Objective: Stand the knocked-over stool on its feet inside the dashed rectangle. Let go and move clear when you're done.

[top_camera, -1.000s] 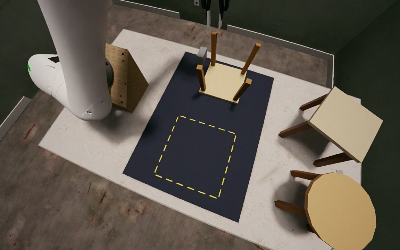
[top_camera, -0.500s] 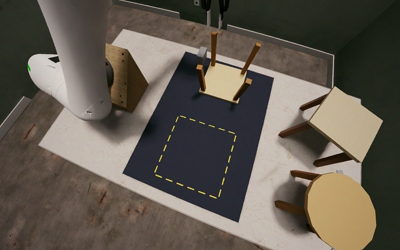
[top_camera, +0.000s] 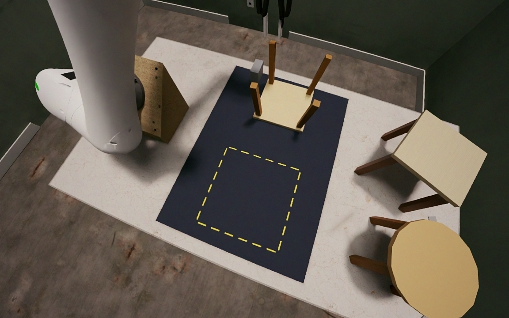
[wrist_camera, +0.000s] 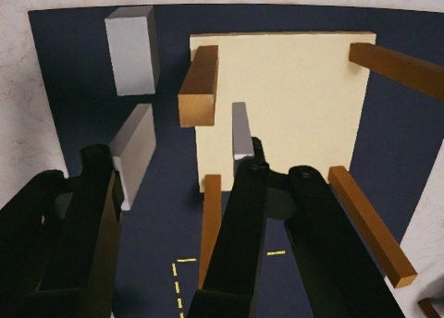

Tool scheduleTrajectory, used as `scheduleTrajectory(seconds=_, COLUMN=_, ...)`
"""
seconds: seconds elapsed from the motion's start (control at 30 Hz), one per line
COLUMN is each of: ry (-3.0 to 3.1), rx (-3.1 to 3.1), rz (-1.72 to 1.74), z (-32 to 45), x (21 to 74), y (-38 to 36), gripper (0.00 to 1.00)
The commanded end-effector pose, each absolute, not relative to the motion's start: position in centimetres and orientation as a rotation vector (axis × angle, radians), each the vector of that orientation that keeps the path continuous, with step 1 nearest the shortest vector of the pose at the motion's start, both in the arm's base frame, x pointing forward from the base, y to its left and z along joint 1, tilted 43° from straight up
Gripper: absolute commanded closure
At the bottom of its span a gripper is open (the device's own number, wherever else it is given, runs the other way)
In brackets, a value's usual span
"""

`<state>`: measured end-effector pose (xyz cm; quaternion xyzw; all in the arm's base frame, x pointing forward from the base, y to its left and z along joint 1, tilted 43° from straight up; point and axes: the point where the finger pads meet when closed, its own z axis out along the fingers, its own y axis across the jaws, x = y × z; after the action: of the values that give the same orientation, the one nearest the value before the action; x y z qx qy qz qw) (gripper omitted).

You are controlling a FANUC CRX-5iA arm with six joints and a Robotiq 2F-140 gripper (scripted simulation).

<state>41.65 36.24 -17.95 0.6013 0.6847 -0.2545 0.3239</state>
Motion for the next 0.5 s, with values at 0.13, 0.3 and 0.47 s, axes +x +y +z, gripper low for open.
scheduleTrajectory(seconds=0.13, ry=1.797, rx=1.577, rz=-0.665, z=-19.1, x=41.9, y=35.0, gripper=0.62)
scheduleTrajectory(seconds=0.3, ry=1.797, rx=1.577, rz=-0.665, z=-20.3, x=42.2, y=33.7, gripper=0.62)
scheduleTrajectory(seconds=0.47, ry=1.797, rx=1.577, rz=-0.665, z=-21.0, x=42.3, y=32.8, gripper=0.62)
